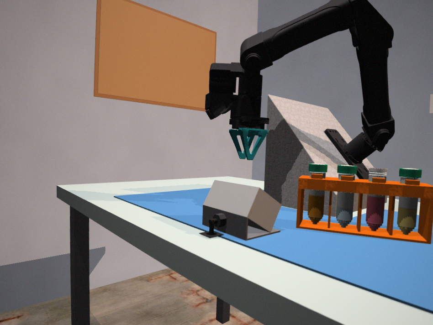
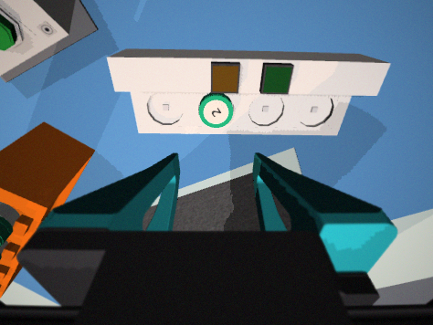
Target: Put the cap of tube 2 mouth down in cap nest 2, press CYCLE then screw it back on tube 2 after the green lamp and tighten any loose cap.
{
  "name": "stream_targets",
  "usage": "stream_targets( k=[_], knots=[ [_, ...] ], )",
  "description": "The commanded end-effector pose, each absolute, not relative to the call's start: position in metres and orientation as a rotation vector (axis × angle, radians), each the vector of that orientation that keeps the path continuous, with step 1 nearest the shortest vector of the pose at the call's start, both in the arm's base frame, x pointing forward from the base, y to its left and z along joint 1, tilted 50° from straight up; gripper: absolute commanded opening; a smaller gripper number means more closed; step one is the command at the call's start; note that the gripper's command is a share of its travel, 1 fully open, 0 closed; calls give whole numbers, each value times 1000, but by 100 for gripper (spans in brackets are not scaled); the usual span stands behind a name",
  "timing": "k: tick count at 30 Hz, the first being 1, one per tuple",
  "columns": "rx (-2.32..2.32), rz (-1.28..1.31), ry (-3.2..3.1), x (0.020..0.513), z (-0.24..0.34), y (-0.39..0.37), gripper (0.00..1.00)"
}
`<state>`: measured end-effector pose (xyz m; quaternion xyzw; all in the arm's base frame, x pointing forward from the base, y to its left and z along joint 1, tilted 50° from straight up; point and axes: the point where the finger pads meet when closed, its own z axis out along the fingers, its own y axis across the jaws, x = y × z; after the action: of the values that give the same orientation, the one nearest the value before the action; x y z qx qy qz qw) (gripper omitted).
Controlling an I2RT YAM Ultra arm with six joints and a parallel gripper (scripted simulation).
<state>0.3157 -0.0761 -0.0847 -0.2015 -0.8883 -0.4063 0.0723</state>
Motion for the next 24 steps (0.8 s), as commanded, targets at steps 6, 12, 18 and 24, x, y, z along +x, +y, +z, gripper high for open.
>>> stream_targets(
  k=[6, 12, 18, 24],
  knots=[
    [-619, -1227, -2652, 308, -59, -103, 47],
    [-619, -1227, -2652, 308, -59, -103, 47],
    [-293, -1287, -2795, 324, -49, -87, 0],
    [94, -1334, -2913, 351, -33, -59, 0]
  ],
)
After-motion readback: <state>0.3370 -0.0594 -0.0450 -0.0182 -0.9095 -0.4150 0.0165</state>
